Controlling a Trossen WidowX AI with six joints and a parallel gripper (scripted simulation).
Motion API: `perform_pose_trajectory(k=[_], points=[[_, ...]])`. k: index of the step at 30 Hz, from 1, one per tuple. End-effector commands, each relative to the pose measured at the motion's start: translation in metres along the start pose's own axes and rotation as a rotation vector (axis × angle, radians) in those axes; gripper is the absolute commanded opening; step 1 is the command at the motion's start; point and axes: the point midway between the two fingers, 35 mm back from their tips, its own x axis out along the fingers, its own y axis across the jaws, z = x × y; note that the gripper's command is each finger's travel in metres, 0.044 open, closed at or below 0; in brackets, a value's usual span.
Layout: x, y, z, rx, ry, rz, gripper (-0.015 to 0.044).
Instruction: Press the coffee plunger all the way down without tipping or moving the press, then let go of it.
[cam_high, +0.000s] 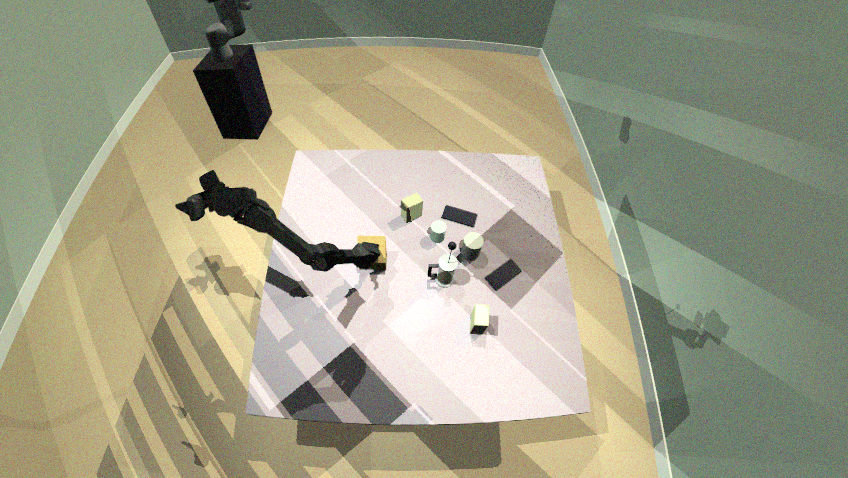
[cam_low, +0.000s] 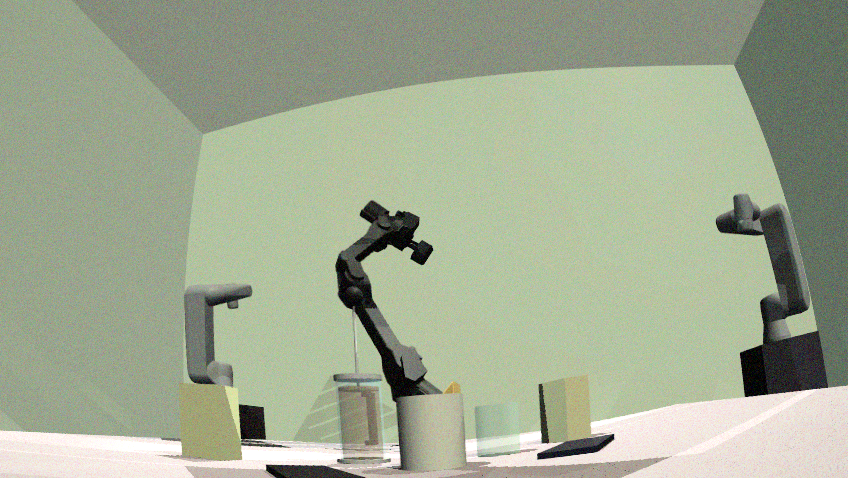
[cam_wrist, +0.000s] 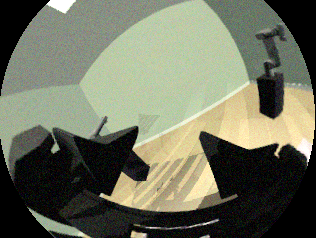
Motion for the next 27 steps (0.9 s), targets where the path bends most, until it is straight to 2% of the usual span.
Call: perform_pose_trajectory(k=[1,5,11,20,27], points=[[-0.001,-0.001,0.002,0.002,-0.009,-0.004,0.0426],[-0.018,-0.019,0.031,0.025,-0.126,-0.063,0.044],[-0.077,-0.066,0.097,0.081,-0.417,-0.227,0.044],[-0.197,-0.141,0.158,0.155,-0.811,-0.536,0.044],[-0.309,-0.193,0.17,0.241,-1.091,-0.812,0.044]])
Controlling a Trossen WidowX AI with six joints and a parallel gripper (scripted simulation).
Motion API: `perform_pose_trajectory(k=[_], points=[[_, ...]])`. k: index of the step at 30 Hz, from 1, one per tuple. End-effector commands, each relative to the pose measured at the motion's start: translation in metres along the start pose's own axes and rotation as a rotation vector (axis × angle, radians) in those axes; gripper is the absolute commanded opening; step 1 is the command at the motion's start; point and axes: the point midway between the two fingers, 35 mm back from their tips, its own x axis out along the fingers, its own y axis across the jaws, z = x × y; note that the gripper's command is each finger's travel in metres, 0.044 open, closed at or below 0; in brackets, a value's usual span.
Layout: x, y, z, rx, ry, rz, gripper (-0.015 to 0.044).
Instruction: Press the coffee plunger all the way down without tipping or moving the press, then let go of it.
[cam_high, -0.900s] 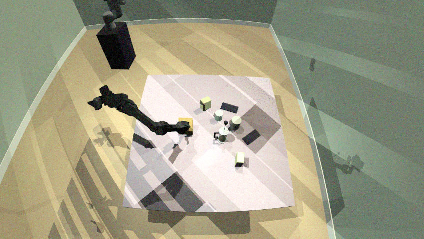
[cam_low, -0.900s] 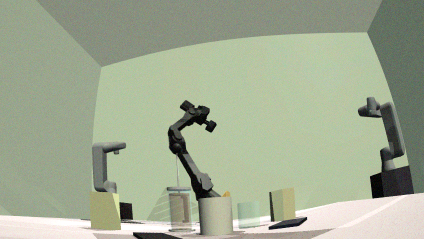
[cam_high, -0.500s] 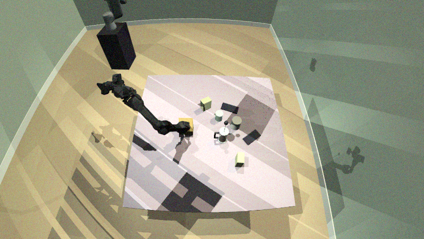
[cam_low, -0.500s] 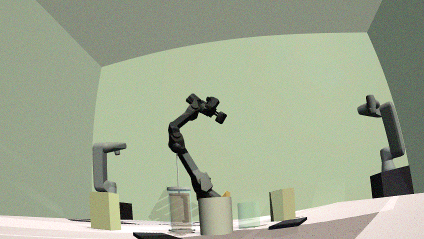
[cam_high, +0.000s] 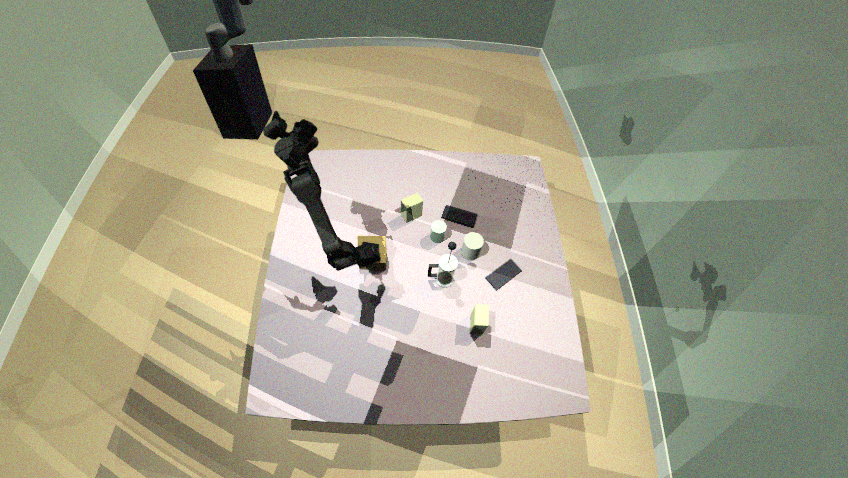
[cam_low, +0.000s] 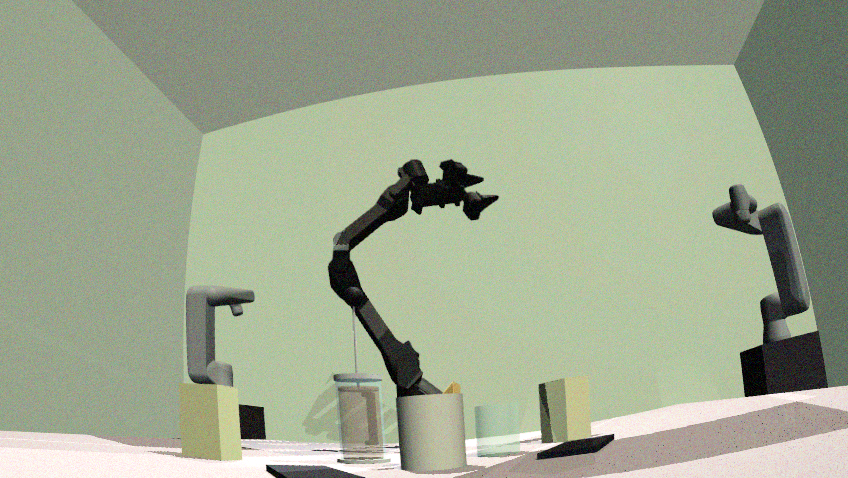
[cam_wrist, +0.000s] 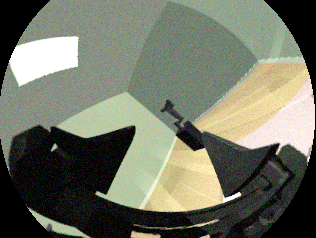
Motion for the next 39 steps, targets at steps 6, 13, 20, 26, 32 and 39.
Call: perform_pose_trajectory(k=[6,13,20,26,32,39], points=[[-0.035,-0.113,0.102,0.054,-0.335,-0.371,0.044],[-0.096,-0.203,0.16,0.066,-0.561,-0.707,0.044],[-0.179,-0.286,0.188,0.061,-0.716,-1.104,0.044],[-0.265,-0.341,0.191,0.007,-0.786,-1.499,0.044],[-0.356,-0.375,0.177,-0.098,-0.748,-1.941,0.044],[-0.394,-0.387,0.165,-0.148,-0.705,-2.12,0.044]])
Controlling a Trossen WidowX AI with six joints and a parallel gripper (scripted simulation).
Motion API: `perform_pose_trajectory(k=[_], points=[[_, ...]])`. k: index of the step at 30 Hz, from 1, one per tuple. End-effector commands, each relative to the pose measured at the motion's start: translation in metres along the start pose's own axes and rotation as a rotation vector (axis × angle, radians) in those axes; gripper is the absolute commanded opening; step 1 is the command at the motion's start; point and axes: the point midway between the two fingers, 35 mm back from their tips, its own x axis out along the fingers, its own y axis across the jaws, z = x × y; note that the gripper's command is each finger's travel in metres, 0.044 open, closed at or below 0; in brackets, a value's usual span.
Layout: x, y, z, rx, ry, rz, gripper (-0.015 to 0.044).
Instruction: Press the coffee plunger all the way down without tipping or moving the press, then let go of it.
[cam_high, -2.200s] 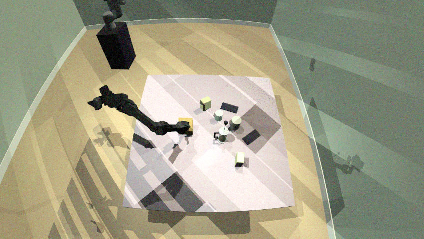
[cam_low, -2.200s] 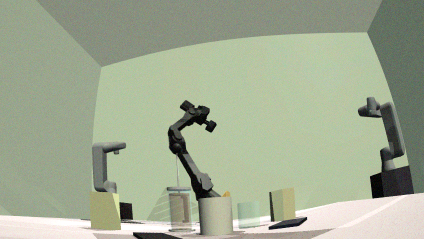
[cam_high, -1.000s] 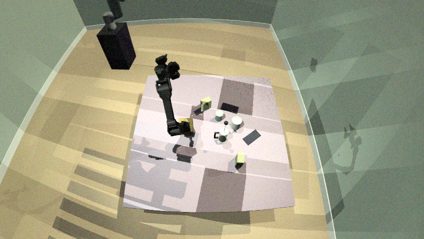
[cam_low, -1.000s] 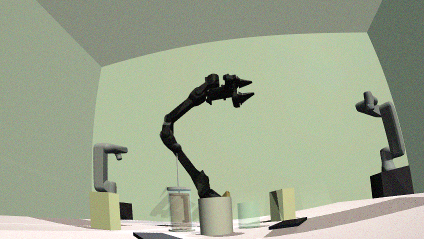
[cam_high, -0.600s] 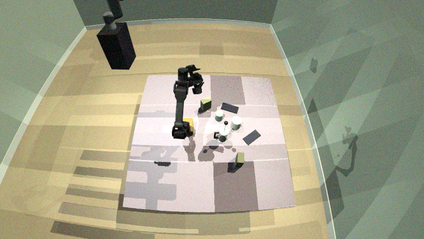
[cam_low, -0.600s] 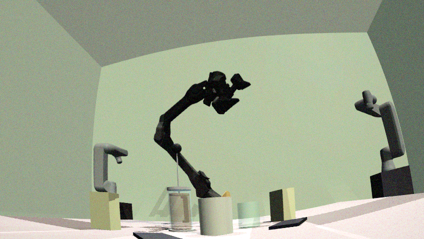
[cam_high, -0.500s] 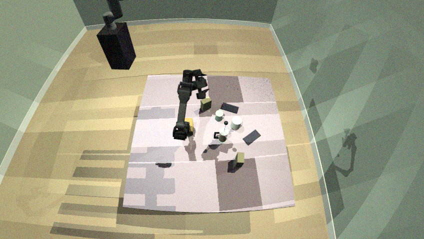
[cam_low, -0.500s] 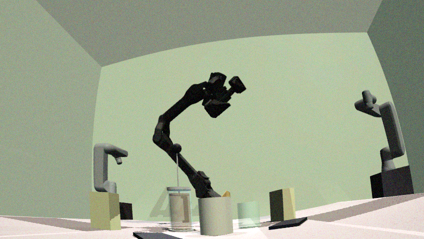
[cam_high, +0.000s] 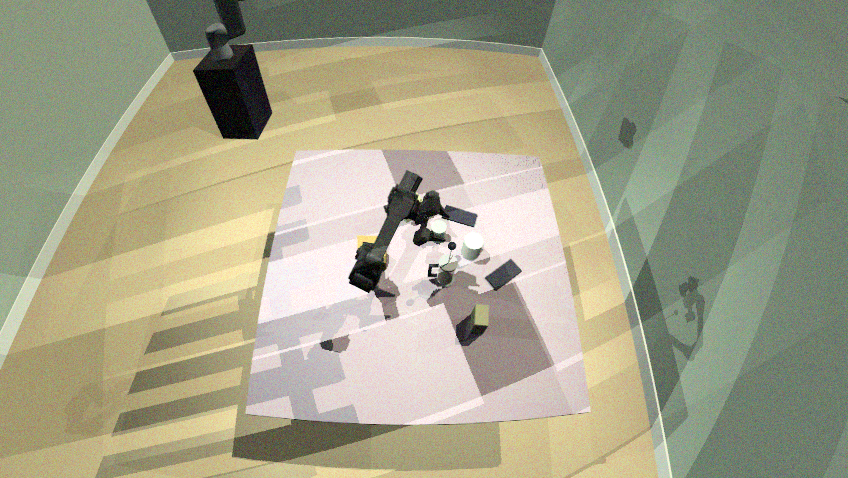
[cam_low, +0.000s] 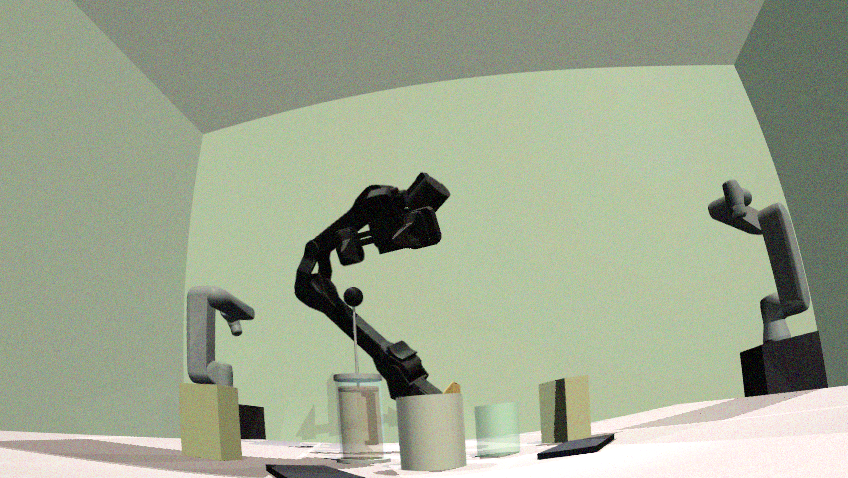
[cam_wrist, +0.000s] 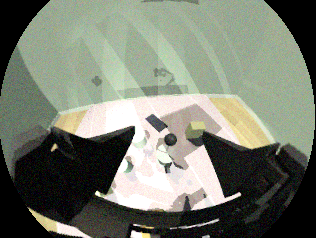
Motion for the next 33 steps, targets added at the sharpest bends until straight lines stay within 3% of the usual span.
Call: perform_pose_trajectory(k=[1,8,33], points=[[0.009,-0.009,-0.009,-0.03,-0.018,-0.032,0.044],[0.032,-0.012,-0.05,-0.029,-0.021,-0.036,0.044],[0.058,-0.009,-0.053,-0.025,-0.008,-0.029,0.044]])
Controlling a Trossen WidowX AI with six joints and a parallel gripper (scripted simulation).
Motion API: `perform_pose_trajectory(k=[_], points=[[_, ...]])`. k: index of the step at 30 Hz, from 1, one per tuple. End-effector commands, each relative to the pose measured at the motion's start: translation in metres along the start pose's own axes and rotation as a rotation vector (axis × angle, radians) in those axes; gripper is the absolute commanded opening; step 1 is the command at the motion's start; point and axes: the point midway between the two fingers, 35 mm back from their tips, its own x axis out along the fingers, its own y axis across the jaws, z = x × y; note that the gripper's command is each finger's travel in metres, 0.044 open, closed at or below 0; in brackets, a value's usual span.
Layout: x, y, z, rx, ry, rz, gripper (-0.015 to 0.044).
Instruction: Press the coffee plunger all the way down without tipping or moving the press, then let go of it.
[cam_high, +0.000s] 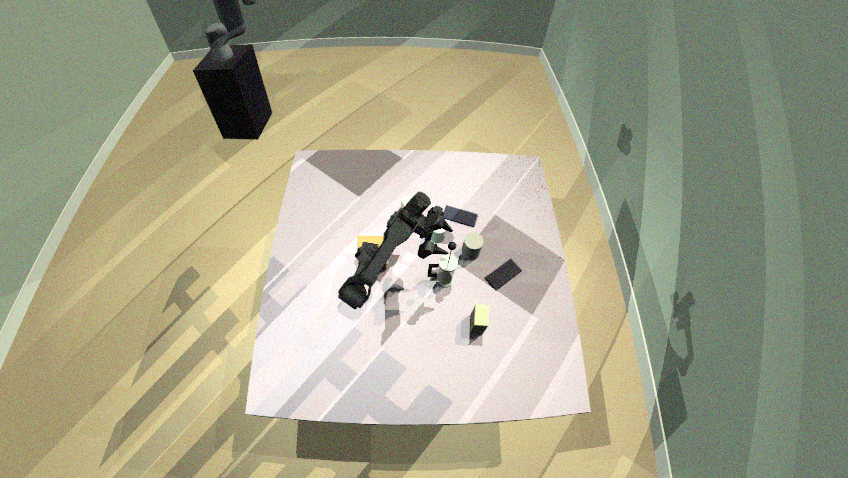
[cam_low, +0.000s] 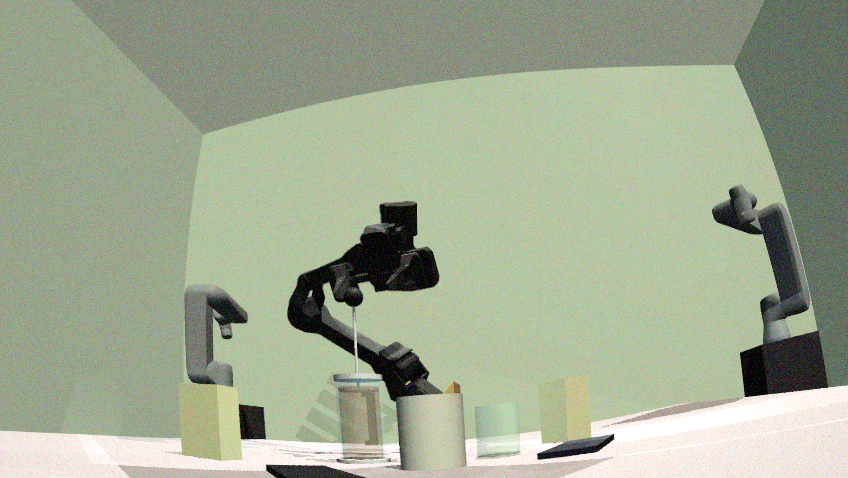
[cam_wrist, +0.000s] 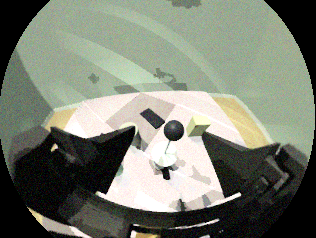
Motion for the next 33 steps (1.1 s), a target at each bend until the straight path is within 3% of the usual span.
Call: perform_pose_trajectory(k=[1,11,23,33], points=[[0.006,-0.002,-0.001,0.001,-0.002,0.001,0.044],[0.018,-0.007,0.001,-0.001,-0.015,-0.008,0.044],[0.018,-0.007,0.001,-0.001,-0.015,-0.008,0.0125],[0.018,-0.007,0.001,-0.001,-0.015,-0.008,0.012]])
